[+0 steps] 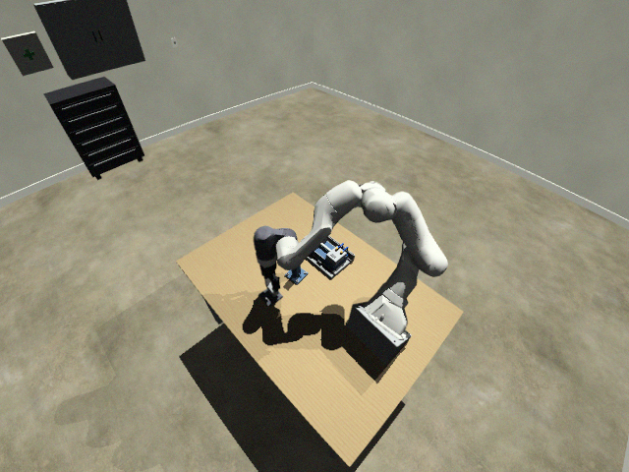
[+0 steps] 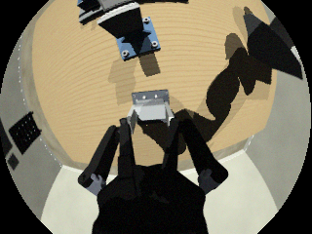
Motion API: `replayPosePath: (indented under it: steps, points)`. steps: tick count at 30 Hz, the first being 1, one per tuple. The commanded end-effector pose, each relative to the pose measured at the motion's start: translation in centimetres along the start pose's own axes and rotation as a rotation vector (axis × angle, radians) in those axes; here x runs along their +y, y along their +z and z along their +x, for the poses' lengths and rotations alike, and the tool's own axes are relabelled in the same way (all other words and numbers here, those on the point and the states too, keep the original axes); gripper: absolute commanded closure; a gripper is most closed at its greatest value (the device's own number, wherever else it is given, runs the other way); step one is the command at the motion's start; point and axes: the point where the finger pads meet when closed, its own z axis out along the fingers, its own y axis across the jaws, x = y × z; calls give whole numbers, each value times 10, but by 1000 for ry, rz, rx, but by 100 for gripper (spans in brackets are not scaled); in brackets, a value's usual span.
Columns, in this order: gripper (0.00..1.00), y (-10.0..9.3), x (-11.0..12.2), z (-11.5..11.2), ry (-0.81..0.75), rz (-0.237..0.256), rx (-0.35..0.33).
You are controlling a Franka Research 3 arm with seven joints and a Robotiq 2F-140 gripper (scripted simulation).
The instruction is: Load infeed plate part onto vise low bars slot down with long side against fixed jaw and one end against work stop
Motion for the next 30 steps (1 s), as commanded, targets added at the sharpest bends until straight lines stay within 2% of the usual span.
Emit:
replayPosePath:
  steps: [1, 10, 12, 27, 30]
  points:
    - [100, -13, 1, -1, -2, -1, 0]
    - [100, -49, 1, -1, -2, -1, 0]
    - [100, -49, 1, -1, -2, -1, 0]
    - [100, -120, 1, -1, -2, -1, 0]
    - [100, -124, 1, -1, -2, -1, 0]
